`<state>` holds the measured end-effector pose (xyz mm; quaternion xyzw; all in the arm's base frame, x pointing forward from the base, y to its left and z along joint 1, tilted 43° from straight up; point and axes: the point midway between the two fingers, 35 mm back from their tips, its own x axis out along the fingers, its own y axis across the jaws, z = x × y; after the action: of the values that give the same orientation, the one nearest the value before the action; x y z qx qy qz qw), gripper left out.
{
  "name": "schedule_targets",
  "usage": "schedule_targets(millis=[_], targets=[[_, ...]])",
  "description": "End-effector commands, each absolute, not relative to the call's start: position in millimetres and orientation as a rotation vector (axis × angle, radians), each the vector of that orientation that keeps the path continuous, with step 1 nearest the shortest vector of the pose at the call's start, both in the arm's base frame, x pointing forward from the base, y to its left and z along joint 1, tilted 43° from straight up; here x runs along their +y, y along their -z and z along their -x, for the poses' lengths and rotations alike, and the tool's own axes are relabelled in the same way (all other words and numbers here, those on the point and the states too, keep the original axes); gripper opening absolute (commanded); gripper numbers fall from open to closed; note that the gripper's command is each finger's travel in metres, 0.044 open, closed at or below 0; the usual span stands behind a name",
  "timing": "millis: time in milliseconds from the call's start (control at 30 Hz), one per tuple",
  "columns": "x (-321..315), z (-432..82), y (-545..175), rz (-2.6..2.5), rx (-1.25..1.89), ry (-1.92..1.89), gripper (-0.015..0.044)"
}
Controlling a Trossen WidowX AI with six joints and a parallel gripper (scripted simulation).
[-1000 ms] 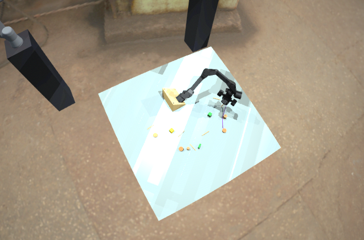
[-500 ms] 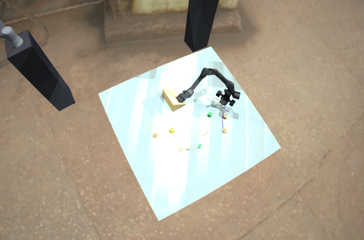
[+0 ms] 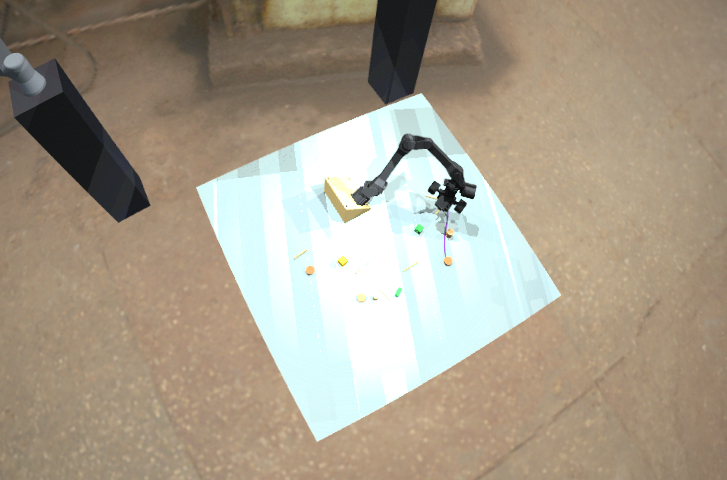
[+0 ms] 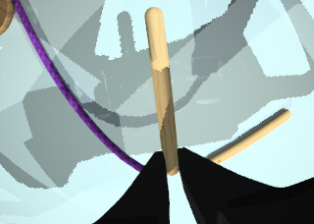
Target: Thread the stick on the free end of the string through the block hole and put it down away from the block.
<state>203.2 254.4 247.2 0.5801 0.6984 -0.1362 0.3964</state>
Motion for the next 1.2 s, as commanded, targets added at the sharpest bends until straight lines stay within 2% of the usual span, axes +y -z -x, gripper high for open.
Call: schedule_targets(millis=[0, 1167], targets=[[253, -199, -243, -1.475, 1.764, 0.343, 0.0000], [245, -192, -210, -1.472, 1.764, 0.347, 0.0000]])
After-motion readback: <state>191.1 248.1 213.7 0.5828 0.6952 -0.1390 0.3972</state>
